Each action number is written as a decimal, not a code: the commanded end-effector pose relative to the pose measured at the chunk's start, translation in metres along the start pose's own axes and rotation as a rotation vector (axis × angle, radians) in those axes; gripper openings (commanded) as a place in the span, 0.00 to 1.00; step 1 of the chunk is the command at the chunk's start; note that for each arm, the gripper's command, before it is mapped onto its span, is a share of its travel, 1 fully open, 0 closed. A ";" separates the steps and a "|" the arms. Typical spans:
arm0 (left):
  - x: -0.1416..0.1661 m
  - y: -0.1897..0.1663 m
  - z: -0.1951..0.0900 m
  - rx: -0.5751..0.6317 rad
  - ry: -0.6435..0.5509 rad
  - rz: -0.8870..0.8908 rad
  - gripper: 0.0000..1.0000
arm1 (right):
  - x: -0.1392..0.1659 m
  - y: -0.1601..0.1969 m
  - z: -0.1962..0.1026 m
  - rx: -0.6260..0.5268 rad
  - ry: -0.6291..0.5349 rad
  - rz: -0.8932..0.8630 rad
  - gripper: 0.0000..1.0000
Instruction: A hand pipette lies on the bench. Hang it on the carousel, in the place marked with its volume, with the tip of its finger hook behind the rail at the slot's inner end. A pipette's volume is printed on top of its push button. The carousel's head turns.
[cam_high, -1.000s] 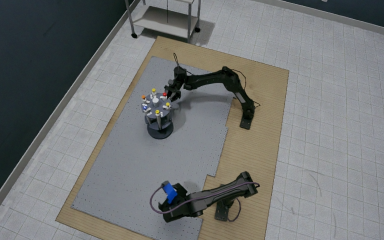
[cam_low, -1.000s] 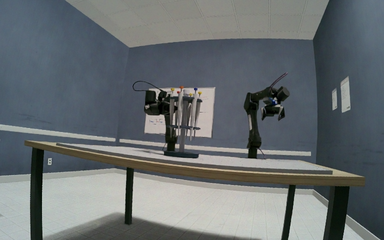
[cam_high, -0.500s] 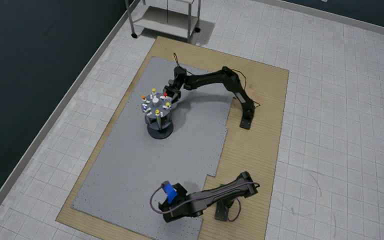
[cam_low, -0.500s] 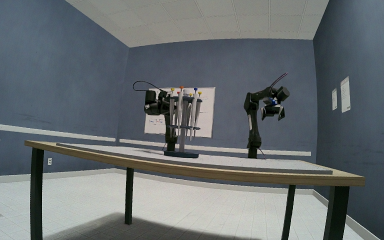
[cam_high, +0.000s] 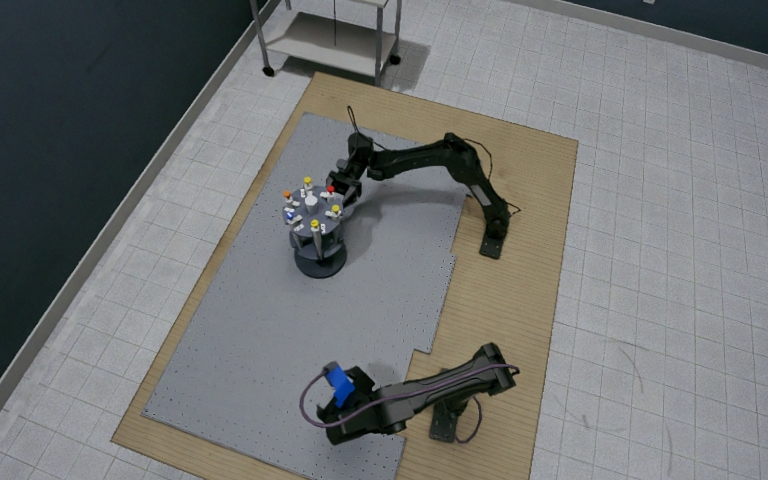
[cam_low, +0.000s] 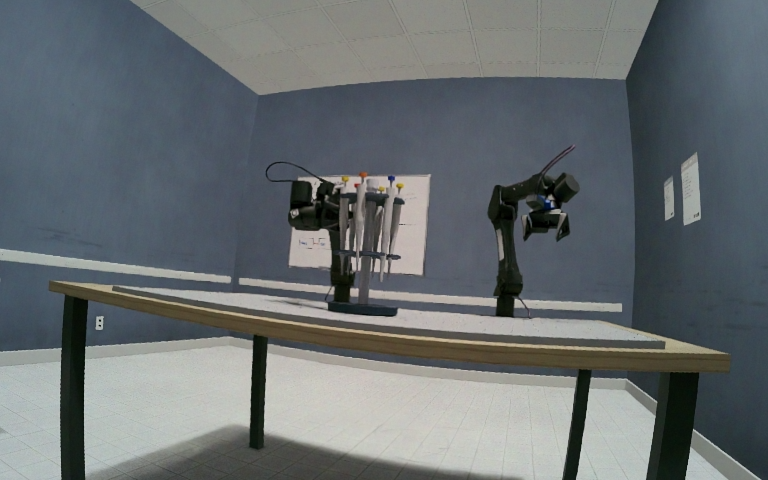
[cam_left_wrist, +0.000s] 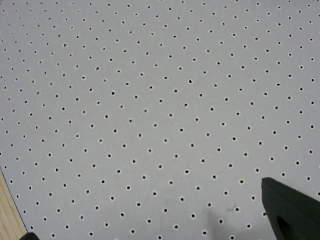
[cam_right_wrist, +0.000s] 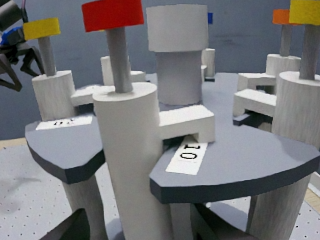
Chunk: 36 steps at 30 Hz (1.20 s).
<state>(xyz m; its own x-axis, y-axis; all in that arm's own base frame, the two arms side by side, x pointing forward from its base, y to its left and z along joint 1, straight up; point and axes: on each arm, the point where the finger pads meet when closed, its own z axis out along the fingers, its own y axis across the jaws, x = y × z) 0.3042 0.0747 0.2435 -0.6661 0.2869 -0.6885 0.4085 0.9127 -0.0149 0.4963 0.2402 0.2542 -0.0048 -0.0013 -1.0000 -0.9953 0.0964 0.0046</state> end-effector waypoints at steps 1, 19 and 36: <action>-0.008 0.002 -0.005 -0.010 -0.032 0.023 1.00 | -0.008 0.001 -0.001 -0.001 -0.005 -0.021 0.50; -0.008 0.002 -0.005 -0.010 -0.032 0.023 1.00 | -0.006 -0.001 0.000 0.233 -0.010 -0.015 0.50; -0.008 0.002 -0.005 -0.010 -0.032 0.023 1.00 | -0.014 -0.003 0.000 0.459 -0.021 -0.031 0.50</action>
<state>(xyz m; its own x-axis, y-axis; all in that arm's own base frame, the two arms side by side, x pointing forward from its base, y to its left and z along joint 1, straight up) 0.3042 0.0747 0.2435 -0.6661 0.2869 -0.6885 0.4085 0.9127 -0.0149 0.4931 0.2437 0.2554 -0.0008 -0.0012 -1.0000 -0.8665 0.4992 0.0001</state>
